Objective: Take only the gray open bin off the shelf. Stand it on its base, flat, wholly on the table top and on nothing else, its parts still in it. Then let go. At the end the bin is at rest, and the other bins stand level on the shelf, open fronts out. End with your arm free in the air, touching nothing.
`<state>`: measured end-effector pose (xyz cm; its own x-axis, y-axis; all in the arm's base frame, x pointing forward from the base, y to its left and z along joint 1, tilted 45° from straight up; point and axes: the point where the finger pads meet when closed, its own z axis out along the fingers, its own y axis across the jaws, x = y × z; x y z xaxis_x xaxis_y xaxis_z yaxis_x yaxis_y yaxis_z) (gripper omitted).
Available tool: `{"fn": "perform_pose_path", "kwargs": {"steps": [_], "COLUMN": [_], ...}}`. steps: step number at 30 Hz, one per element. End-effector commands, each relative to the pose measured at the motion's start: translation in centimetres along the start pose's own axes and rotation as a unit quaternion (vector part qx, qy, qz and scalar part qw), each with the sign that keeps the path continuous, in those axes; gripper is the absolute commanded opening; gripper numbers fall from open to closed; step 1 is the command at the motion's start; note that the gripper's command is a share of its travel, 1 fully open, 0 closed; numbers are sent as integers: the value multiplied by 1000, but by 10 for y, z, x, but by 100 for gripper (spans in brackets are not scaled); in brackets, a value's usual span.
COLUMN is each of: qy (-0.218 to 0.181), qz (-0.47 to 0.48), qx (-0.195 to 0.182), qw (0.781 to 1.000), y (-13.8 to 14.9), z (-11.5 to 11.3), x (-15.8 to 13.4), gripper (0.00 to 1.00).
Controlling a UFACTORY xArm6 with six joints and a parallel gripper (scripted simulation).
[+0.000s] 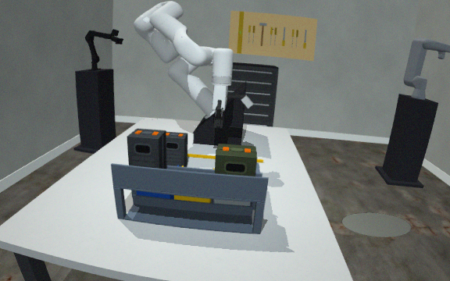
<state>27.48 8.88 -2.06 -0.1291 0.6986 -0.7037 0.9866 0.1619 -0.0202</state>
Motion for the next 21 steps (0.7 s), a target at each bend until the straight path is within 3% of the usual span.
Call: {"fn": "perform_pose_path", "kwargs": {"steps": [1,21], "qy": [1,1], "qz": [1,1], "qx": [-1,-1], "qw": [1000,1000], "y": [1,1], "z": [-2,9], "x": [0,1], "gripper": [100,100]}}
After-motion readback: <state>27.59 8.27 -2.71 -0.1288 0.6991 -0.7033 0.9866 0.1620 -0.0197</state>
